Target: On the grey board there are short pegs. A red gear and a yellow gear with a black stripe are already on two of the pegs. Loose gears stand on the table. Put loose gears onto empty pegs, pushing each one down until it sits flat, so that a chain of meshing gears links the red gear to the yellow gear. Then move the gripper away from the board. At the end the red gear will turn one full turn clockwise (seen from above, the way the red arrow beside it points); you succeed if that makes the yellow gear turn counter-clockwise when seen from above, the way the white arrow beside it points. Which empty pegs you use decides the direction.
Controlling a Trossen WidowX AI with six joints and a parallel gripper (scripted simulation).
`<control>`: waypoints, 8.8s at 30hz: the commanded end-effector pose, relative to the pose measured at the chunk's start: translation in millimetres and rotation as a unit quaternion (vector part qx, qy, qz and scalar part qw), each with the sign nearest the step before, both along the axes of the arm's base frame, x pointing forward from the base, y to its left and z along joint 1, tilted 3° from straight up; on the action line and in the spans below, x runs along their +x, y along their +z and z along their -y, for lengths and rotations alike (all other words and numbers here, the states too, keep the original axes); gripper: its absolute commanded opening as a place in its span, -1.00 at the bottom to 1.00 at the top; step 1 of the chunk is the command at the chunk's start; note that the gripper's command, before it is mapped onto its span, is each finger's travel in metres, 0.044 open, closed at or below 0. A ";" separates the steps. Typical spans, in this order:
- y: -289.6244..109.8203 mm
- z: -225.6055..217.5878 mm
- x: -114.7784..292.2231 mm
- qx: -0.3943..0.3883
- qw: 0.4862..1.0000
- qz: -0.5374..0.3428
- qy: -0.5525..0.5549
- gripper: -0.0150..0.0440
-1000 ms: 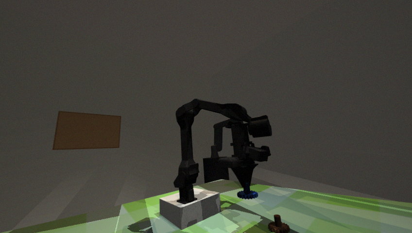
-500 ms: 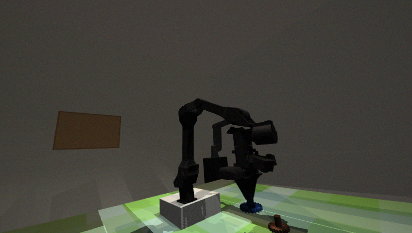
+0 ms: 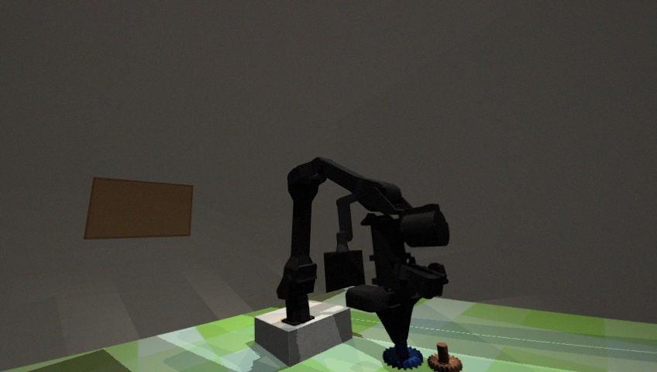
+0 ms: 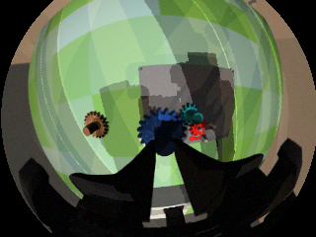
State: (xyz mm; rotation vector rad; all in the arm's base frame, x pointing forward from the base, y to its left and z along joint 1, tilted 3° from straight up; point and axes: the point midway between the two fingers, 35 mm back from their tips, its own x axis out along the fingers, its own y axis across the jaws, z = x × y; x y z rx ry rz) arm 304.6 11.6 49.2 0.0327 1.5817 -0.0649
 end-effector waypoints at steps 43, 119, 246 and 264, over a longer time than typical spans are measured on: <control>-3.0 9.6 3.8 -0.008 0.891 0.010 -0.453 -0.49; -54.2 10.8 3.5 -0.008 0.889 0.010 -0.459 -0.49; 74.6 -227.0 -91.8 -0.002 0.864 0.004 -0.504 1.00; 74.6 -227.0 -91.8 -0.002 0.864 0.004 -0.504 1.00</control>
